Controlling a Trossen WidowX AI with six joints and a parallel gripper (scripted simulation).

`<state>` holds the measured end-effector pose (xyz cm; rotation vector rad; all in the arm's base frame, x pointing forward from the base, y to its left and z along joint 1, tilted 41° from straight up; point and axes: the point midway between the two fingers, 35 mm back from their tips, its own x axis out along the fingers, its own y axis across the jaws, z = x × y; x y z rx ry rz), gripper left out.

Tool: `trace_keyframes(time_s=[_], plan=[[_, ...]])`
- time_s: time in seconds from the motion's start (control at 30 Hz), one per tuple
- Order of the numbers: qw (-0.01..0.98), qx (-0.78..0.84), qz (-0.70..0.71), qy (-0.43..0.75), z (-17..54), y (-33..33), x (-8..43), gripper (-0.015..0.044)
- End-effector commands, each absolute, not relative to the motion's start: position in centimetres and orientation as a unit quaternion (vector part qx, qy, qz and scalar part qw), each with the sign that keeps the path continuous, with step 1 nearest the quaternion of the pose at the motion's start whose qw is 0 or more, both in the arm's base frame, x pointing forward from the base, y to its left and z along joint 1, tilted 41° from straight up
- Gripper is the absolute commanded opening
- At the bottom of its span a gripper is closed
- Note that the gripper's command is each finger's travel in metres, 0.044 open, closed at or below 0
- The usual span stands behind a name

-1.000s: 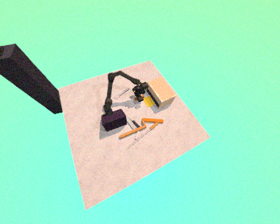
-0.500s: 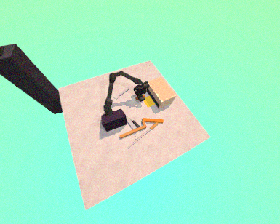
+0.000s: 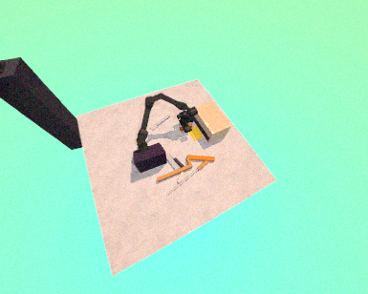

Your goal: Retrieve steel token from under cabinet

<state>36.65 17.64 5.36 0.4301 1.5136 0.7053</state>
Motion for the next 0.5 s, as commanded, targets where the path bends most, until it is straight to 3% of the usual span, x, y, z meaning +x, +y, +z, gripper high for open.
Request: trace_keyframes(time_s=[0.0,0.47], plan=[[0.652,0.188,0.312,0.665,5.4,17.7,37.2,0.0000],[0.653,0.188,0.312,0.664,5.4,17.9,38.4,0.0000]])
